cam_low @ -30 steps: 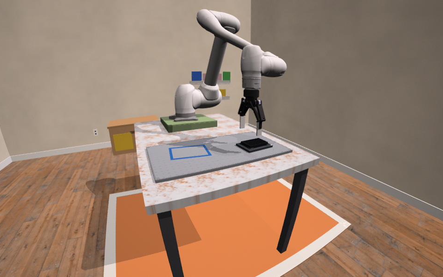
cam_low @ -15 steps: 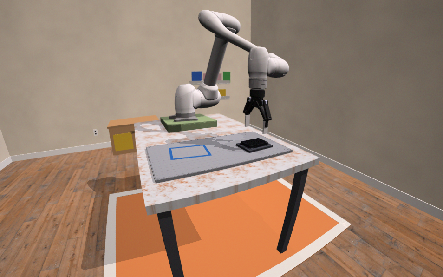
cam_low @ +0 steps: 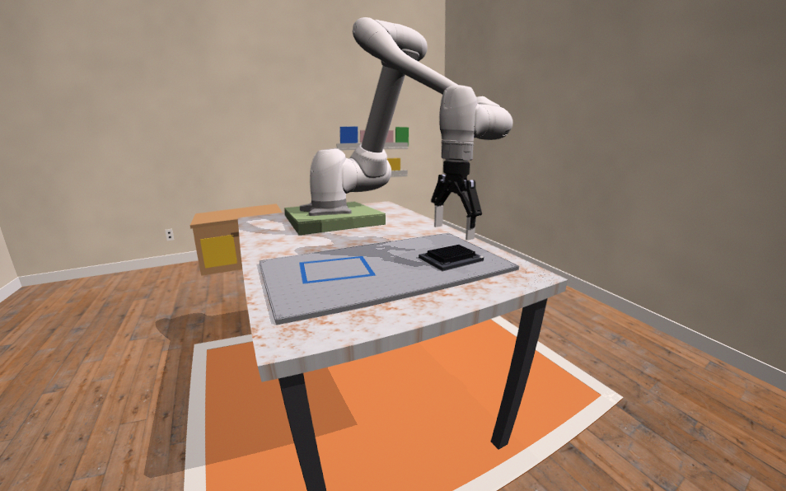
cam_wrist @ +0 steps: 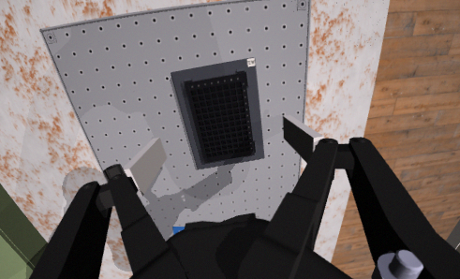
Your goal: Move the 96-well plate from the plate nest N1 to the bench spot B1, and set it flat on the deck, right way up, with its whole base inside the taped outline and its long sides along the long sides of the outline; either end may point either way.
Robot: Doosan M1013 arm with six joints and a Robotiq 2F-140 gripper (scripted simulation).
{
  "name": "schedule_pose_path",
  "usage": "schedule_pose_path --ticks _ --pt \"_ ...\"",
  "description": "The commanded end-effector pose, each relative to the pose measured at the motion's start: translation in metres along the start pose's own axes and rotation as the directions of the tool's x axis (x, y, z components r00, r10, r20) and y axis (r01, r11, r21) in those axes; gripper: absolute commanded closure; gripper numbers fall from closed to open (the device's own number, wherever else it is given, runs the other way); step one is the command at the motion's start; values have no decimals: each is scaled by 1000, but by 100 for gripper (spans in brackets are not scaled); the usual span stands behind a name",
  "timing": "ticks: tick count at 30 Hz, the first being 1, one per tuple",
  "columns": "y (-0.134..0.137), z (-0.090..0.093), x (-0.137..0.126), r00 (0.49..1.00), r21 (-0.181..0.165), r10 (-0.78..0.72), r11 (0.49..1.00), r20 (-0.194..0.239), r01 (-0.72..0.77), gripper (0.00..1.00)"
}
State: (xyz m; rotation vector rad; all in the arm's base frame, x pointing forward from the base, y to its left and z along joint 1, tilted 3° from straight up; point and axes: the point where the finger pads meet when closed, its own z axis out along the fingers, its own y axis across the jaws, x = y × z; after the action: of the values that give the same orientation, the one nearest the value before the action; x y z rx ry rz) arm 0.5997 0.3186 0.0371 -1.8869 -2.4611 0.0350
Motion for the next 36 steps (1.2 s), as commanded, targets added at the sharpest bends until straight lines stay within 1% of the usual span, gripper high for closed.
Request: schedule_pose_path --ticks 1,36 --pt "0 4 0 1000 0 0 1000 0 0 0" --pt "0 56 0 1000 0 0 1000 0 0 0"
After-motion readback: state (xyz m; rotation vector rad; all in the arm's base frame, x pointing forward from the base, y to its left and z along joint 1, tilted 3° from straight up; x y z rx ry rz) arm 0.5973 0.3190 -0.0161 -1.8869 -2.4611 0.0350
